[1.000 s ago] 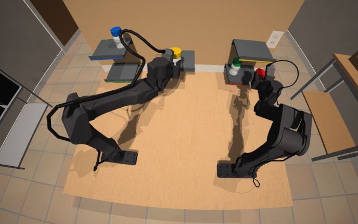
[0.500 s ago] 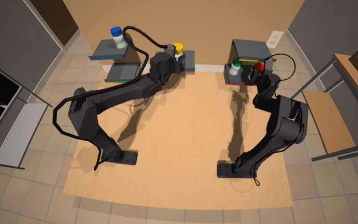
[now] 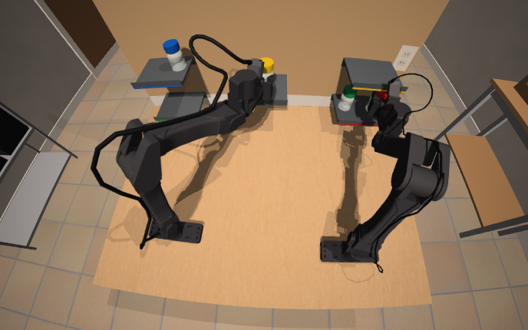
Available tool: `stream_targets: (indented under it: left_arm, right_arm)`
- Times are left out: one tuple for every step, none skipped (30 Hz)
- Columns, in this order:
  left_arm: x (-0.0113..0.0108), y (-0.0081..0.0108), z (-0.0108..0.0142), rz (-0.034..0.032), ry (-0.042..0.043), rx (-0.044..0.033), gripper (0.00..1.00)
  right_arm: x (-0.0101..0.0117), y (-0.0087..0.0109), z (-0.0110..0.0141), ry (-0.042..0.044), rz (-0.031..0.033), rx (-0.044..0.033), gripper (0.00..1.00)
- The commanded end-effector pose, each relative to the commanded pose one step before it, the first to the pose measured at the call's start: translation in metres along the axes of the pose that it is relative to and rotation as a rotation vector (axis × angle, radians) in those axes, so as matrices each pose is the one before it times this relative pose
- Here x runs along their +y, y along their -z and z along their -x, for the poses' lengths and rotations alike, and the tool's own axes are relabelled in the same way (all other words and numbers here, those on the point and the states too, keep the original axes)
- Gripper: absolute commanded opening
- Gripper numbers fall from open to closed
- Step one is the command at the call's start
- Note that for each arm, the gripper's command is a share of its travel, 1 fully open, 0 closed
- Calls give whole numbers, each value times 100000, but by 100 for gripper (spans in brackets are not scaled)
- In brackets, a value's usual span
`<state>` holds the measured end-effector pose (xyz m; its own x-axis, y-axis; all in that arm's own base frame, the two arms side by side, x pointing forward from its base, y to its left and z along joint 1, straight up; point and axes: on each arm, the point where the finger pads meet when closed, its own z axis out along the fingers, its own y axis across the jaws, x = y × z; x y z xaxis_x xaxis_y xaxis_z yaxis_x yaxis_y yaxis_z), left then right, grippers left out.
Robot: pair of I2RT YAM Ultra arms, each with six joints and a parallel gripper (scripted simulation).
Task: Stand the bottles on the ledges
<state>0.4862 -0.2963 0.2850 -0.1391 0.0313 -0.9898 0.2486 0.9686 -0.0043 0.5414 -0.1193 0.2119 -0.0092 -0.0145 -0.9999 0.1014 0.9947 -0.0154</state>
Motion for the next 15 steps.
stream_targets:
  left_arm:
    - [-32,-297,4802,-926,4948,-11592,49]
    - [24,0,2,136,0,-9,49]
    - [47,-20,0,261,-4,-14,49]
    - [7,0,0,40,0,-3,49]
    - [24,89,232,-23,169,-385,49]
    - [14,24,65,35,47,-109,49]
    - [2,0,0,9,0,-1,49]
    - [0,0,0,0,0,0,49]
    - [0,0,0,0,0,0,49]
    - [0,0,0,0,0,0,49]
    - [0,0,0,0,0,0,49]
    - [0,0,0,0,0,0,49]
    - [0,0,0,0,0,0,49]
    - [0,0,0,0,0,0,49]
    - [0,0,0,0,0,0,49]
  right_arm:
    - [113,-534,3404,1727,-179,-8489,50]
    - [0,0,0,0,0,0,50]
    - [0,0,0,0,0,0,50]
    - [0,0,0,0,0,0,50]
    - [0,0,0,0,0,0,50]
    - [0,0,0,0,0,0,50]
    - [0,0,0,0,0,0,50]
    - [-1,6,417,269,9,-1725,50]
    - [45,174,-525,-149,77,725,50]
    - [0,-32,-236,-26,53,13,50]
    - [1,-4,-31,15,25,-166,50]
    - [33,27,-48,97,304,-859,50]
    - [-41,40,-164,96,-67,-854,50]
    - [-158,64,-272,88,-218,-555,50]
    - [0,0,0,0,0,0,50]
